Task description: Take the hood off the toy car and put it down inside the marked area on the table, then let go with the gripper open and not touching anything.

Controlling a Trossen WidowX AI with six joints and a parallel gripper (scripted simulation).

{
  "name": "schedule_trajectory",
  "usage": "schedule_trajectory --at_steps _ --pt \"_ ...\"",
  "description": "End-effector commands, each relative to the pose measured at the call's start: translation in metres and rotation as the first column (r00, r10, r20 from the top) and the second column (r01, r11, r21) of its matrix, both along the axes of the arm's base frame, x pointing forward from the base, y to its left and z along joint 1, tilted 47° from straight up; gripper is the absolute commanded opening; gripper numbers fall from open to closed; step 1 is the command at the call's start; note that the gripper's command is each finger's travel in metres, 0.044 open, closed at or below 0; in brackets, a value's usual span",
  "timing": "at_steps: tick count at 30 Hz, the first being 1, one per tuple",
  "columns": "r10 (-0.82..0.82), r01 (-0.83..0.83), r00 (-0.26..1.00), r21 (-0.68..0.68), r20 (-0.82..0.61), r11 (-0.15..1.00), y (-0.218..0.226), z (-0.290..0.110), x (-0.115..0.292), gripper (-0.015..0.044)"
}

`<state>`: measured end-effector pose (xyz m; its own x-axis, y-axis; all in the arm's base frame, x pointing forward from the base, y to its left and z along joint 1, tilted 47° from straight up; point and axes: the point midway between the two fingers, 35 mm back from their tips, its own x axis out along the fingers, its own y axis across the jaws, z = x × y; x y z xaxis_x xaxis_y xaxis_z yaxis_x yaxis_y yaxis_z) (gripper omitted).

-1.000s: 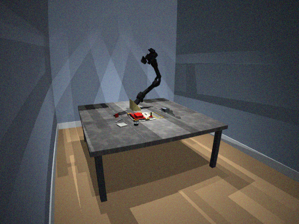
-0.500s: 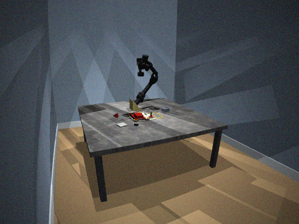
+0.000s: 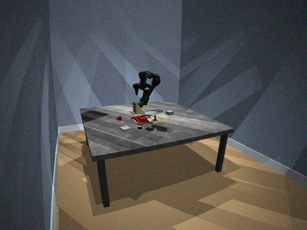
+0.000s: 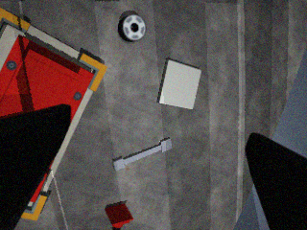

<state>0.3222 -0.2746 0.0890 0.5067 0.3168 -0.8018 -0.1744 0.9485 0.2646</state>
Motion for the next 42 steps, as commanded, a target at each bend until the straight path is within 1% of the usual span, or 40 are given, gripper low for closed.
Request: schedule_trajectory --at_steps 1,6,9,42 --pt "0.023 0.0 0.992 0.178 -0.126 0.984 0.038 -0.033 0.01 0.044" --pt "0.088 0.053 0.938 0.389 -0.334 0.92 0.094 -0.071 0.014 0.044" --pt "0.129 0.096 0.893 0.462 -0.432 0.882 0.121 -0.085 0.01 0.044" --pt "0.132 0.099 0.889 0.466 -0.438 0.879 0.138 -0.101 0.013 0.044"
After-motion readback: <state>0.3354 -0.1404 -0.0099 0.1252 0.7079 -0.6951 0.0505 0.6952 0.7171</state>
